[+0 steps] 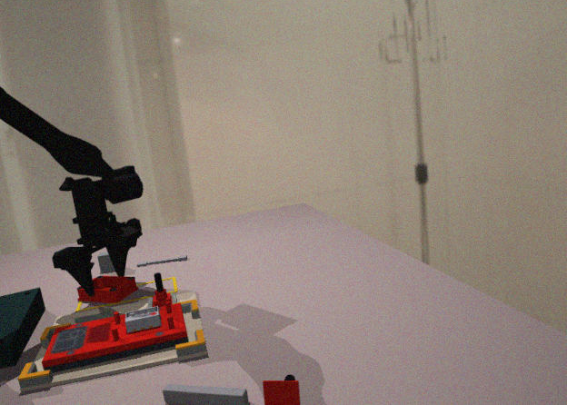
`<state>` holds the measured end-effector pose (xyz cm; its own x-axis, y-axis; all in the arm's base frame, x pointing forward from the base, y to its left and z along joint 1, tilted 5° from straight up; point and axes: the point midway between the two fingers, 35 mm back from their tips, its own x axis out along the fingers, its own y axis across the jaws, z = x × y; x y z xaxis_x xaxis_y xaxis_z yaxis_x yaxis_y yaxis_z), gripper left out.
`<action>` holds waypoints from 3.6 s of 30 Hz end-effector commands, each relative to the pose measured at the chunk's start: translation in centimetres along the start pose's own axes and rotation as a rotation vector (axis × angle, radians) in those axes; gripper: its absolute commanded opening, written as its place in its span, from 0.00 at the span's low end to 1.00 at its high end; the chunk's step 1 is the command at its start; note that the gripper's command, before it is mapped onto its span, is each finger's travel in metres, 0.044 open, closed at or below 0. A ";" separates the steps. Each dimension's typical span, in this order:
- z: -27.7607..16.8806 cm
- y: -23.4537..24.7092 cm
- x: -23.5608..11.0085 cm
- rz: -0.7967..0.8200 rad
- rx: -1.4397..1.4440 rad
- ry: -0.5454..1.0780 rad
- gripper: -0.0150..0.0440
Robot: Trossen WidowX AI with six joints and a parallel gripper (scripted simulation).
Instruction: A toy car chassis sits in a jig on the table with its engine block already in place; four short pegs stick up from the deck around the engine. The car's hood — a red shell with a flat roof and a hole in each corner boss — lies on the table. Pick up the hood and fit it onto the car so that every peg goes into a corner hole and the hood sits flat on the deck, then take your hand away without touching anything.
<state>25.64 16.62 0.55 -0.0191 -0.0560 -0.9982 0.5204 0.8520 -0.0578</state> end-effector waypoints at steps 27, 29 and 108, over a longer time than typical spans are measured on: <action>0.0 0.0 -1.6 0.001 0.000 0.000 0.25; 0.0 0.0 -1.9 0.001 0.000 0.000 0.25; 4.0 0.9 -0.6 -0.002 0.006 0.006 0.30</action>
<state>29.56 15.35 1.08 -0.0250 -0.0545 -0.9982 0.5256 0.8487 -0.0595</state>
